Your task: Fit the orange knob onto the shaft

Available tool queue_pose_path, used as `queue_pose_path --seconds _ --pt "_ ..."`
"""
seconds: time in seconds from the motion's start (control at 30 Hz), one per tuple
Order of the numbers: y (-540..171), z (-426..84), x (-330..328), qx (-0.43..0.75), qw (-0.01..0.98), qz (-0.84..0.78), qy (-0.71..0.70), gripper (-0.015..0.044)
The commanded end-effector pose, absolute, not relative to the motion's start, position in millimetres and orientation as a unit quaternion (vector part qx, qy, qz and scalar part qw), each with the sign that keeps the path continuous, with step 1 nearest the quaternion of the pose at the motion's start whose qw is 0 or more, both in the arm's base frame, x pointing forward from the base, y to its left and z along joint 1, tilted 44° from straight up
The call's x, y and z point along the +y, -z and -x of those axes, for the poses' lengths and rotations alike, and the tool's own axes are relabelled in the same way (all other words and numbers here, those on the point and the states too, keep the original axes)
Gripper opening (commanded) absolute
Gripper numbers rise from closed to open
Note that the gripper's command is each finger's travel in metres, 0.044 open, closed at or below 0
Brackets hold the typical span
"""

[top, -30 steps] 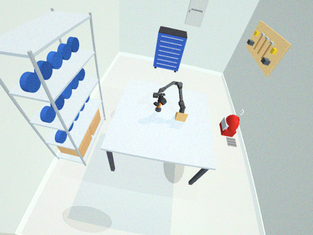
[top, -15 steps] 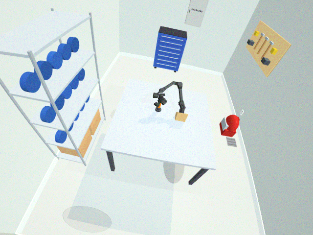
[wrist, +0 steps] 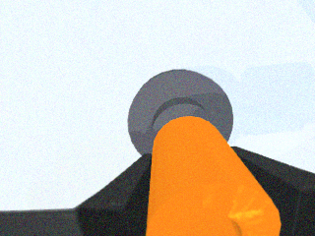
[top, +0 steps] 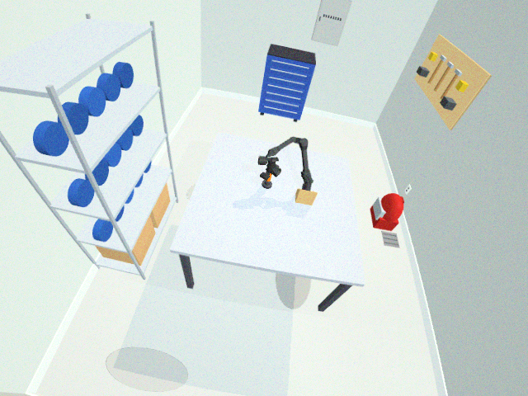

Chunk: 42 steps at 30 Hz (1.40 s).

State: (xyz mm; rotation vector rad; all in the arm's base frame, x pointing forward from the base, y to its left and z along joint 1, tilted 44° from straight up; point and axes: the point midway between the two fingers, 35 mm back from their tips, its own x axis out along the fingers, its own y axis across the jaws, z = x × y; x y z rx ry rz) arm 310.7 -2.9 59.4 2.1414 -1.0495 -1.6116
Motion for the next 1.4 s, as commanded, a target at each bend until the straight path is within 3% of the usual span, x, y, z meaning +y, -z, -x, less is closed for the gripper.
queue_pose_path --seconds 0.0,0.9,1.13,1.37 --pt "-60.6 -311.3 -2.1 -0.334 0.167 -0.731 0.571 0.0000" --pt "-60.6 -311.3 -2.2 -0.310 0.198 -0.723 0.585 0.0000" --pt "-59.8 -311.4 -2.5 -0.250 0.269 -0.700 0.613 0.0000" --pt "-57.6 -311.1 -4.2 -0.247 0.272 -0.699 0.614 0.0000"
